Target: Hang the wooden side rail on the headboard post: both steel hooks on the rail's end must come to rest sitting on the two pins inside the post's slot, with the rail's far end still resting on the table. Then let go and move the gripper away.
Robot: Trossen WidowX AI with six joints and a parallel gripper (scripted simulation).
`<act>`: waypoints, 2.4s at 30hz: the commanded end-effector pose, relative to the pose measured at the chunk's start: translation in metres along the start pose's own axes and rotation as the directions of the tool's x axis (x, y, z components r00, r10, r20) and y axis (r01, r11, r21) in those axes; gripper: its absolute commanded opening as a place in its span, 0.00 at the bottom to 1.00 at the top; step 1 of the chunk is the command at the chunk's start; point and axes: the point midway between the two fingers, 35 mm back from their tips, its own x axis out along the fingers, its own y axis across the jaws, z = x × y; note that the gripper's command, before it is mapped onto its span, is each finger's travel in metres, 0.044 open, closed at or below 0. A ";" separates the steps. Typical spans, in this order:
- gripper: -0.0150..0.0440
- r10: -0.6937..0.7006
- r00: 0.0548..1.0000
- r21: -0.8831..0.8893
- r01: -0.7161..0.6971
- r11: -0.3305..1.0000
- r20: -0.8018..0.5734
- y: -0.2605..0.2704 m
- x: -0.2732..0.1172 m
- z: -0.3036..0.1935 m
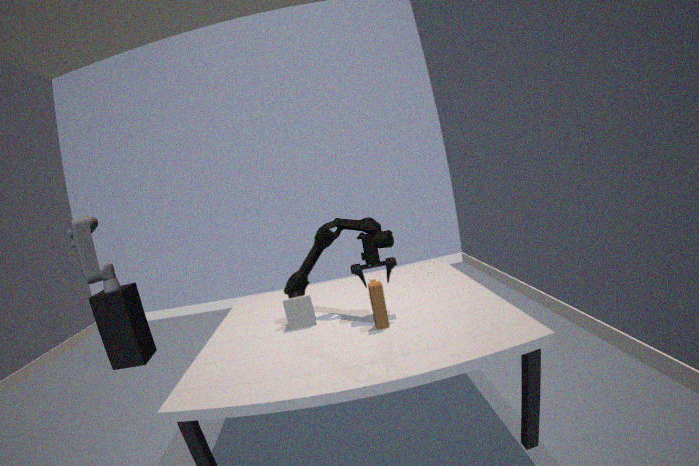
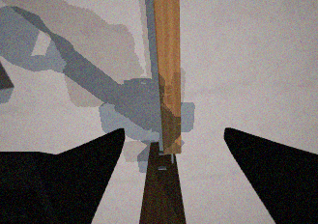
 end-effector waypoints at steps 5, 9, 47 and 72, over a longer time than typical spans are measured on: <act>1.00 0.003 1.000 -0.050 -0.001 0.999 0.025 -0.001 0.000 0.002; 1.00 0.002 1.000 -0.051 -0.001 0.999 0.025 -0.002 0.024 0.003; 1.00 0.002 1.000 -0.051 0.000 0.999 0.027 -0.003 0.087 0.004; 0.87 0.002 1.000 -0.052 -0.001 0.999 0.029 -0.001 0.117 0.006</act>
